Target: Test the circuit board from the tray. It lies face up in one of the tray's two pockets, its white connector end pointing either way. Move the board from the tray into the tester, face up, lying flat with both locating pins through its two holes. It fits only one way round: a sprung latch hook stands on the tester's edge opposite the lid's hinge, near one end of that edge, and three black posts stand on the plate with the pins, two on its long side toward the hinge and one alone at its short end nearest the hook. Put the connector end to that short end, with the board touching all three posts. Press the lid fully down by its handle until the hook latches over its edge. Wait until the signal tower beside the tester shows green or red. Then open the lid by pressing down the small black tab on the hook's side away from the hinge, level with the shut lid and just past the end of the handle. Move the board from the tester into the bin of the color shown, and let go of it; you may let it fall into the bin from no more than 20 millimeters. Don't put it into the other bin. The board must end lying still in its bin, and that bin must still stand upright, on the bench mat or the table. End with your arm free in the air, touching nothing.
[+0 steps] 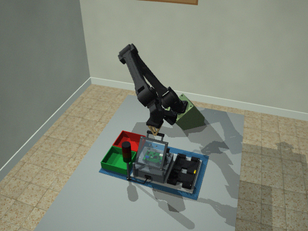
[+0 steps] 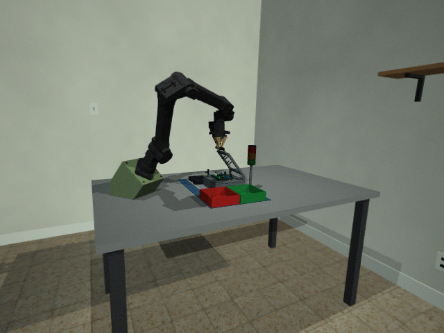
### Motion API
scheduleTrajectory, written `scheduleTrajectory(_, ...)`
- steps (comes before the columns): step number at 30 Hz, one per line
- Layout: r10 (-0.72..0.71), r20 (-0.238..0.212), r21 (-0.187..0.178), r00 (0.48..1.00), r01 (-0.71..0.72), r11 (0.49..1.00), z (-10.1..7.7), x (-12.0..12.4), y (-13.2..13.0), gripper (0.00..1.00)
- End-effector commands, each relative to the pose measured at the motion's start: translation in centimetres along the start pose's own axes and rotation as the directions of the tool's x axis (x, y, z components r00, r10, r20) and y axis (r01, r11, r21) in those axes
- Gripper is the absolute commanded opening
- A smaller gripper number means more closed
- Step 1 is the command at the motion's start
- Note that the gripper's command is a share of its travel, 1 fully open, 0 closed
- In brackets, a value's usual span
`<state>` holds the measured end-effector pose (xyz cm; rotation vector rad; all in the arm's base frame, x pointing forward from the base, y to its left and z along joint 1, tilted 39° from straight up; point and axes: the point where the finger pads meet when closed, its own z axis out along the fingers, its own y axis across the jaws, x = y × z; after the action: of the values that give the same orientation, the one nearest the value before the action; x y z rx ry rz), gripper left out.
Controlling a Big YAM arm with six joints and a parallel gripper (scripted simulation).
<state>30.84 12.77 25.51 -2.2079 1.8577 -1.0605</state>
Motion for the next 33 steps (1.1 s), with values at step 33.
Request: scheduleTrajectory(33,-0.017,-0.021,-0.066,1.000,0.016,0.998,10.2,0.5,7.0,0.00)
